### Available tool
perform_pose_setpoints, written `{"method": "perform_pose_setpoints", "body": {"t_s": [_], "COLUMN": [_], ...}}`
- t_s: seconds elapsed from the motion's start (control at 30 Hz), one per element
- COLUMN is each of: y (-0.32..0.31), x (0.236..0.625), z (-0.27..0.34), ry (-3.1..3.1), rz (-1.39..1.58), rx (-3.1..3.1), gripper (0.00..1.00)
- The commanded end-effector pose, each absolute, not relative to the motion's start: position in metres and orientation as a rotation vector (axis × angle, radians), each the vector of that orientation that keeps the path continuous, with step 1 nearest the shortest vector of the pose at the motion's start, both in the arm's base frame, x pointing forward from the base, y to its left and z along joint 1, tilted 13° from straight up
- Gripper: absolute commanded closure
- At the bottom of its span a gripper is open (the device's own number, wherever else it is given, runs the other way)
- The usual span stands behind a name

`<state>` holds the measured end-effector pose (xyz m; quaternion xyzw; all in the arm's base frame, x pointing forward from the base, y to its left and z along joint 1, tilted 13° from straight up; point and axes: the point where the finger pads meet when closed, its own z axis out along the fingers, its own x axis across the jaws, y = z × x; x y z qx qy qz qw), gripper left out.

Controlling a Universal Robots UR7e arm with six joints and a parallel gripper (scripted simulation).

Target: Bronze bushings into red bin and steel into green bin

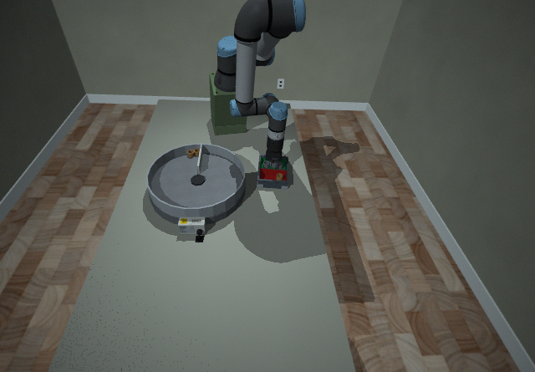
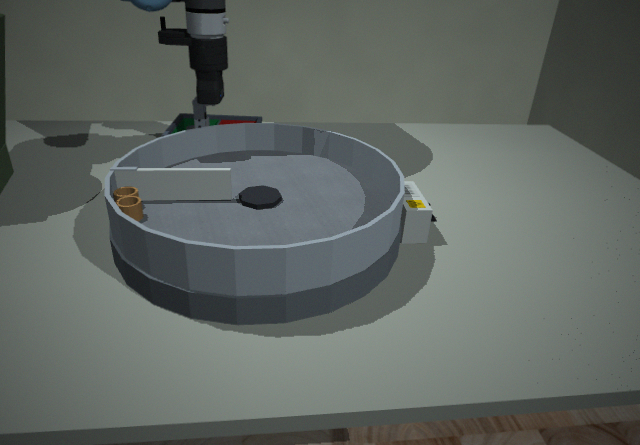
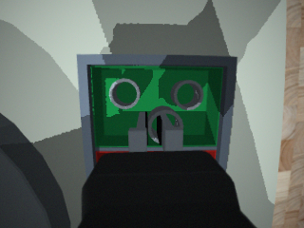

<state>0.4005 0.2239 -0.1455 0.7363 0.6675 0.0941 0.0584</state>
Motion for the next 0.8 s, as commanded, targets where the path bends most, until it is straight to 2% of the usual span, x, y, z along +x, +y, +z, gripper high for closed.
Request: {"method": "perform_pose_setpoints", "body": {"t_s": [0.0,0.77], "y": [0.224,0.225], "x": [0.401,0.404], "z": [-0.146,-0.158], "ry": [2.022,2.022], "rz": [0.287,0.287], "rx": [2.23,2.23], "gripper": [1.0,1.0]}}
